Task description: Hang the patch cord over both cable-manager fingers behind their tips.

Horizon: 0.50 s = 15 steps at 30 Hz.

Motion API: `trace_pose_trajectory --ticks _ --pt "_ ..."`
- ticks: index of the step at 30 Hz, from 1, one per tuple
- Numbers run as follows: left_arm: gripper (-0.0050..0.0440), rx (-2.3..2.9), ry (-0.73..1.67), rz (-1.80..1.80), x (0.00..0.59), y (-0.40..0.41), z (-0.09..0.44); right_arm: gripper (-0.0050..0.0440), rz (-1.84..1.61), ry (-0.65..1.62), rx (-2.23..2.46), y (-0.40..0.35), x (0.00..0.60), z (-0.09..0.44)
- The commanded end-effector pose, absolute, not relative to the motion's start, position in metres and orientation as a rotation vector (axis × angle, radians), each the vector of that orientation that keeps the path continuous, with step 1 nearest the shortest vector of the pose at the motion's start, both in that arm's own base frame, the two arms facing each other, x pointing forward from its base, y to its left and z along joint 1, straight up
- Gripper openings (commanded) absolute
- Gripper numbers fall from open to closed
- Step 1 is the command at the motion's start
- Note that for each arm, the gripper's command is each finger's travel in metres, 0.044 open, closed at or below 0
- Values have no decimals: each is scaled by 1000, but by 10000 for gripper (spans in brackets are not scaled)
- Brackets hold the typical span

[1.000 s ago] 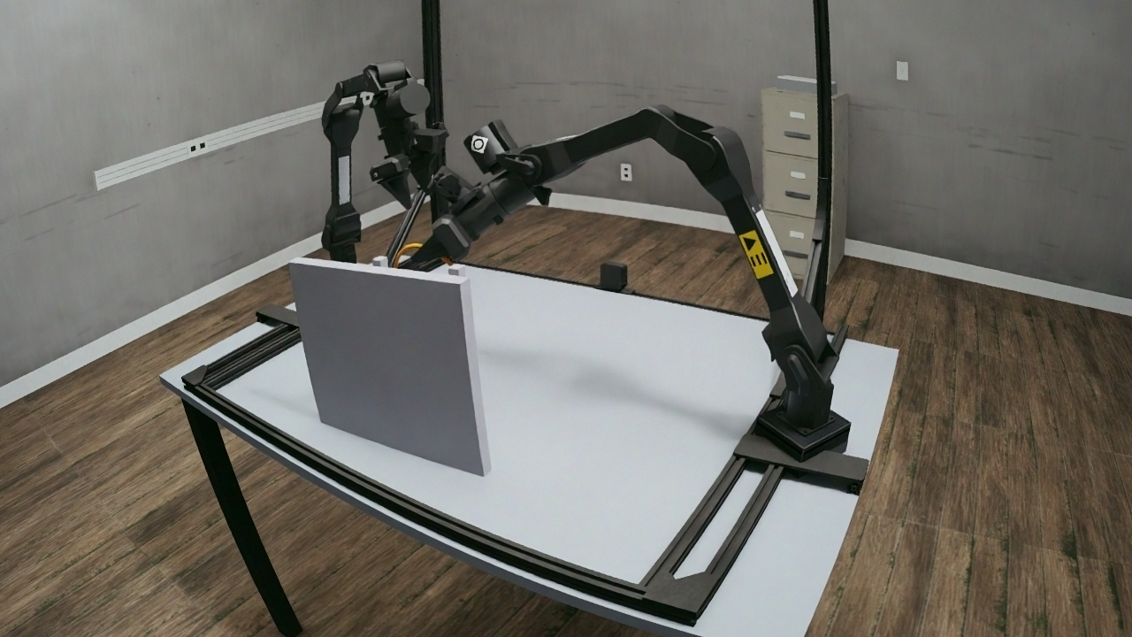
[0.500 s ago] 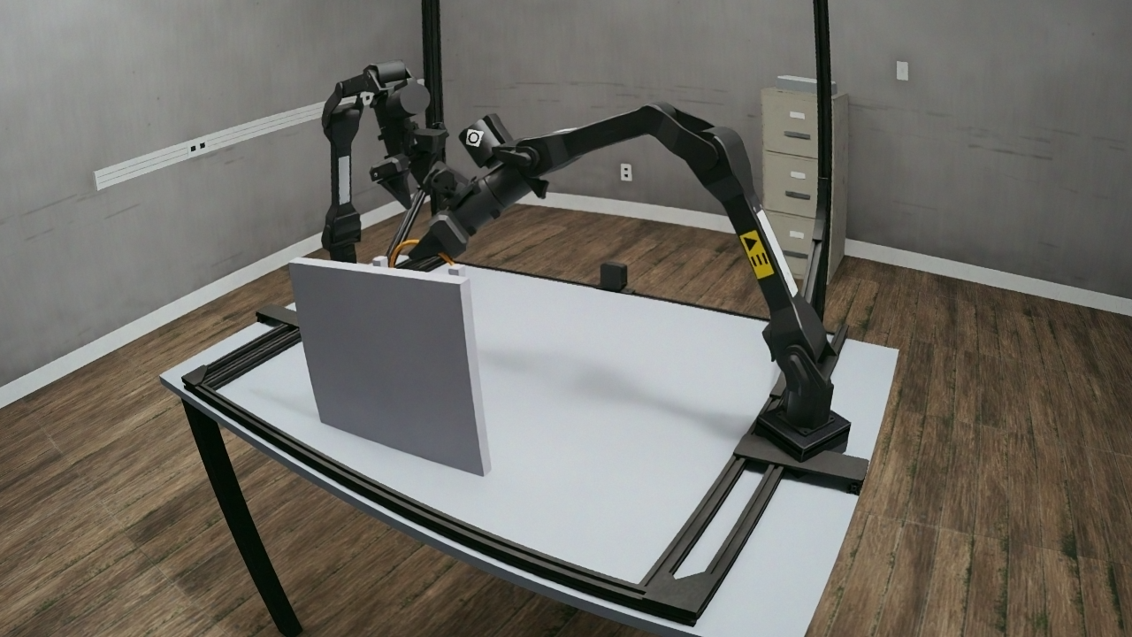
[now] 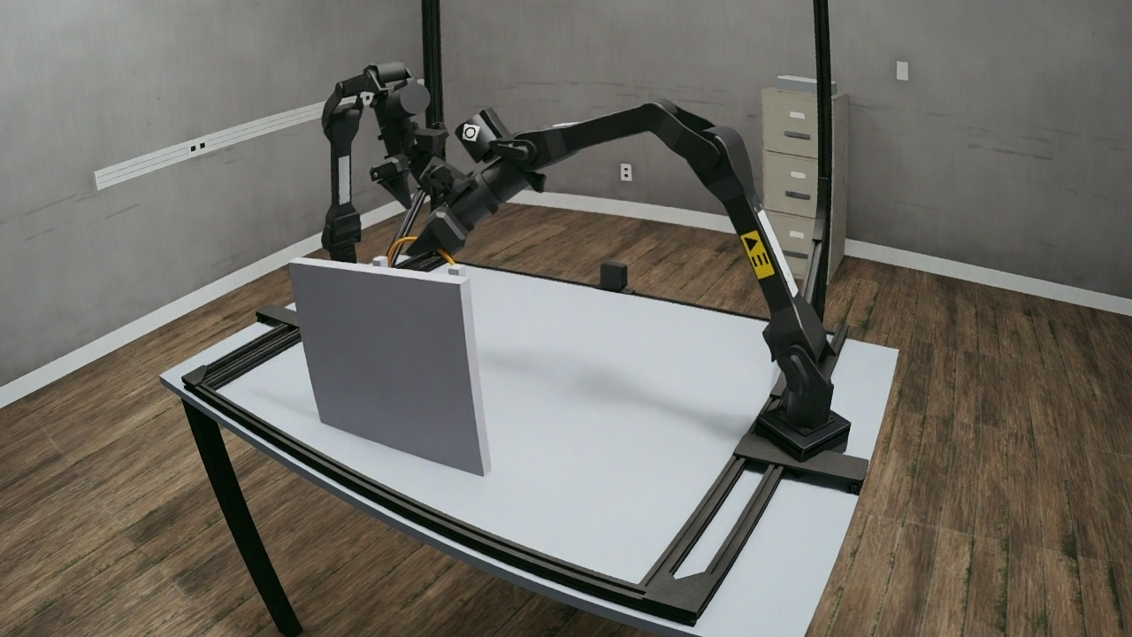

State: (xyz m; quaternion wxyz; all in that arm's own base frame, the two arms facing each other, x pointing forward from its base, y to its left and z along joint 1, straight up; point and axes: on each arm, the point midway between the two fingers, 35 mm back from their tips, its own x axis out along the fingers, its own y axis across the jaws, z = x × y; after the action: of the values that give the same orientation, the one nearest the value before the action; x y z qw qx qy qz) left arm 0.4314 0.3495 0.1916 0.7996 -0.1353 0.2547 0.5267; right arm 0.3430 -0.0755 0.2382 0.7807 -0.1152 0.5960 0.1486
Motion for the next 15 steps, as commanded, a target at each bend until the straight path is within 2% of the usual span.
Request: trace_pose_trajectory --ticks 1,15 --pt "25 -307 469 1128 428 351 230 440 315 1270 -258 -75 339 245" --pt "25 -328 469 1131 423 354 235 440 315 1270 -258 -75 339 245"
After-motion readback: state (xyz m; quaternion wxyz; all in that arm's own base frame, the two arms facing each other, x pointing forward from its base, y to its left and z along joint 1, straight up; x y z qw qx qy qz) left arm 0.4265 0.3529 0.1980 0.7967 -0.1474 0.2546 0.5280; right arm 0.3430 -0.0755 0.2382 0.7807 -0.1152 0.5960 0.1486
